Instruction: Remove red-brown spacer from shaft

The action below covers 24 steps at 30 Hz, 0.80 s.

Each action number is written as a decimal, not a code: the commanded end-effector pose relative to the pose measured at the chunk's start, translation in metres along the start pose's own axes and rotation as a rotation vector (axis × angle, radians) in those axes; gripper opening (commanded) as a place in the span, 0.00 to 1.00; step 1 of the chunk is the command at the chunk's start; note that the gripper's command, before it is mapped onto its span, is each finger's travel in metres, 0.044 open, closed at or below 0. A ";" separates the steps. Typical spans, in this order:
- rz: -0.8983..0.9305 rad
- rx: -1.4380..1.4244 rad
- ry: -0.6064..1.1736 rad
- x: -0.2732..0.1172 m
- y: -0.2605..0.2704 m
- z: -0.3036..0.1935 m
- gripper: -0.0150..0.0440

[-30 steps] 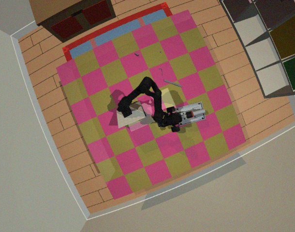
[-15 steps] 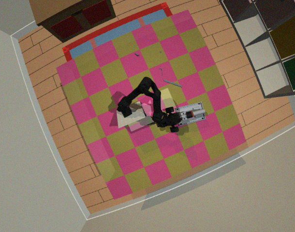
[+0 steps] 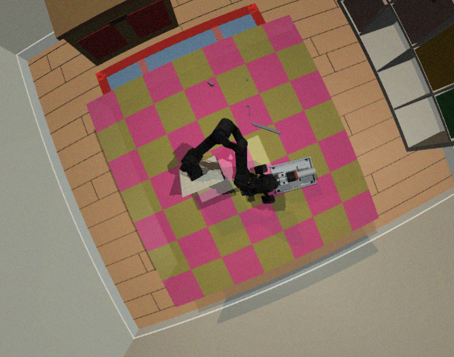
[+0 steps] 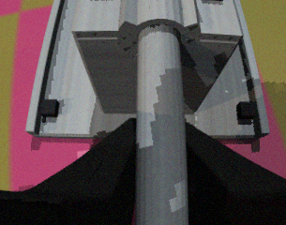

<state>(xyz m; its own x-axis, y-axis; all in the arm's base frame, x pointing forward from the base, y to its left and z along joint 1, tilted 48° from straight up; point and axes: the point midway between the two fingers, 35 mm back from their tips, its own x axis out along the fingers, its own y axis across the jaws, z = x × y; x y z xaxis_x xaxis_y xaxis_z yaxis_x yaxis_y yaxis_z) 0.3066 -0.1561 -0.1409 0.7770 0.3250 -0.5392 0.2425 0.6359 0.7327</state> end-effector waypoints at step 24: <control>0.001 0.000 0.000 -0.003 0.000 -0.003 0.25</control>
<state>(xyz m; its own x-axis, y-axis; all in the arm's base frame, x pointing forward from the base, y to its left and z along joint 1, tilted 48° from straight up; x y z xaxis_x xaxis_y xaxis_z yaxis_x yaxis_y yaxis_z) 0.3043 -0.1555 -0.1408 0.7766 0.3247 -0.5398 0.2434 0.6357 0.7326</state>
